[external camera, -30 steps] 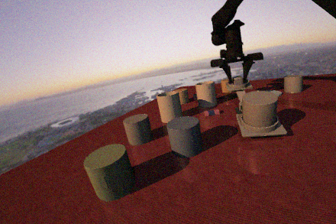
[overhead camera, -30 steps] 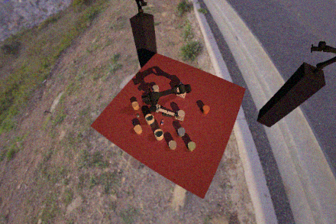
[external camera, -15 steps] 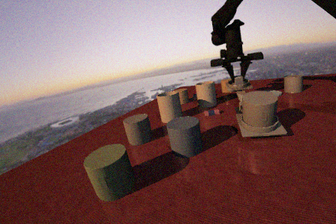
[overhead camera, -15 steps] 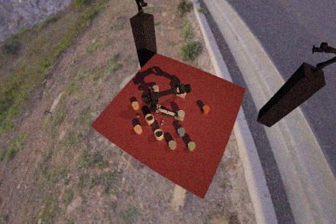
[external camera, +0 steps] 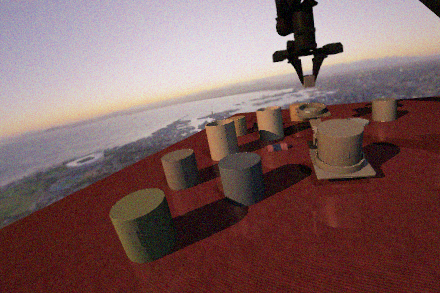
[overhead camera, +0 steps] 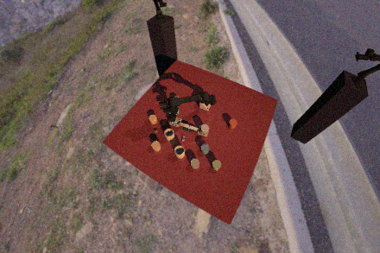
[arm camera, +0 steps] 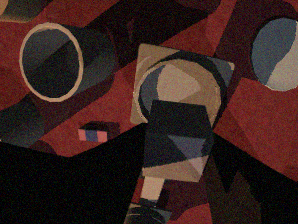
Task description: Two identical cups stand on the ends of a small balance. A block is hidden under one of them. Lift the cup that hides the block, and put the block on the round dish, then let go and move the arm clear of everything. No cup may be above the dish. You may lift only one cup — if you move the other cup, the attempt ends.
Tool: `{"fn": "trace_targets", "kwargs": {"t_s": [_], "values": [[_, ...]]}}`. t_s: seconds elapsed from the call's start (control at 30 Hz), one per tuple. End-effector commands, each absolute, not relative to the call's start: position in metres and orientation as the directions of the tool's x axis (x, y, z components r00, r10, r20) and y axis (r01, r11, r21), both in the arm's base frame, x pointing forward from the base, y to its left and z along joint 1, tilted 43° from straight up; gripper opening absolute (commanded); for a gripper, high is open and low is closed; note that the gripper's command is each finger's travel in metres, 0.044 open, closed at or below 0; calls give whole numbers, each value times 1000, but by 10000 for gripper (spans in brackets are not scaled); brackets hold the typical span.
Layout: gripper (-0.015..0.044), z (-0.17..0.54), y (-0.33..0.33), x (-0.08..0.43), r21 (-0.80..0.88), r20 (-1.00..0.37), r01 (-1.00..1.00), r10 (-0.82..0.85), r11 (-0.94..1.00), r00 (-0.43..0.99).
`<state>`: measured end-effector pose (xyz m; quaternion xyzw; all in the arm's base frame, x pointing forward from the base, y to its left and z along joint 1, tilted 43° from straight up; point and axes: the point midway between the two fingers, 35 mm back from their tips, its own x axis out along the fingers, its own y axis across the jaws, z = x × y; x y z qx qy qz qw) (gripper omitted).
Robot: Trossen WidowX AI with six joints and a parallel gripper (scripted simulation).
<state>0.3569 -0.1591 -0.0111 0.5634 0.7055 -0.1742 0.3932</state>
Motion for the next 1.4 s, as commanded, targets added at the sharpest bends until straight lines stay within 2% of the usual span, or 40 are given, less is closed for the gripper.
{"fn": "trace_targets", "kwargs": {"t_s": [0.0,0.17,0.73,1.37], "values": [[0,3,-171,356,195,-756,935,653,295,-48],[0,-9,-177,348,195,-757,934,652,300,-52],[0,-136,-195,235,203,-745,910,660,361,-96],[0,-168,-167,230,204,-744,910,661,362,-96]]}}
